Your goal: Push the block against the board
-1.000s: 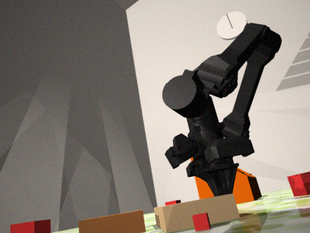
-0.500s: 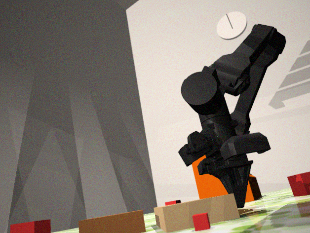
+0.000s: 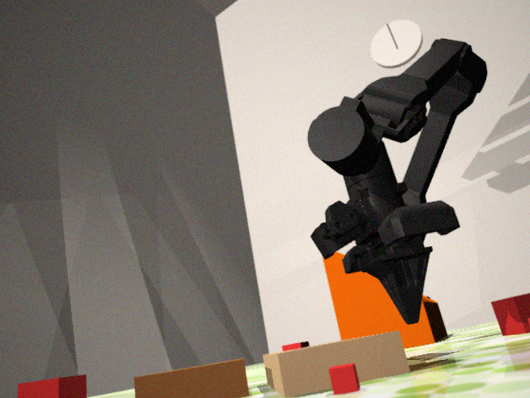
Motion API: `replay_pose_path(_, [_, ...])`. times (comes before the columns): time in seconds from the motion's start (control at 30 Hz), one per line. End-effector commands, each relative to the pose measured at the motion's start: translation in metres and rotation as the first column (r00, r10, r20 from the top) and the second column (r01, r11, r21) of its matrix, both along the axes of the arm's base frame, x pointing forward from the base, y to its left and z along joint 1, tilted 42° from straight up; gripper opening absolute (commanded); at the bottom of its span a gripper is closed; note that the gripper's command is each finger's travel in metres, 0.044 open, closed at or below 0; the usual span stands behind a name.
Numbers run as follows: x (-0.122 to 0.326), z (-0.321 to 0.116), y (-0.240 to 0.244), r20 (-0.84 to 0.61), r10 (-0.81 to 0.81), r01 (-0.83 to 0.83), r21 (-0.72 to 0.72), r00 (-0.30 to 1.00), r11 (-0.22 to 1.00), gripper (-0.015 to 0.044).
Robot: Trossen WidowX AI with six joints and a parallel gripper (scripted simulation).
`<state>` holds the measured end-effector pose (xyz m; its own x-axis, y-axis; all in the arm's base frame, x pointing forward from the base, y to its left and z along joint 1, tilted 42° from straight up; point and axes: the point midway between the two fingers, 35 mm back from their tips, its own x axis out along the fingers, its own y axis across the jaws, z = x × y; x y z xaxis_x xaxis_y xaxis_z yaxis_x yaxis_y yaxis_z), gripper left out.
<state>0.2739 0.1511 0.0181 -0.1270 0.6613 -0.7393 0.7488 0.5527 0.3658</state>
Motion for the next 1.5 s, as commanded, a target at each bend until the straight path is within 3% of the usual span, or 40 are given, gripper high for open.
replay_pose_path(0.0, [0.01,0.023,-0.013,0.041,-0.007,0.007,0.01,0.999,1.0,0.0])
replay_pose_path(0.43, [-0.001,-0.007,-0.046,0.043,-0.004,0.004,0.008,0.999,1.0,0.0])
replay_pose_path(0.63, [-0.007,-0.047,-0.009,0.042,-0.005,0.004,0.011,0.999,1.0,0.0])
replay_pose_path(1.47, [0.009,-0.056,-0.018,0.043,-0.005,0.004,0.008,0.999,1.0,0.0])
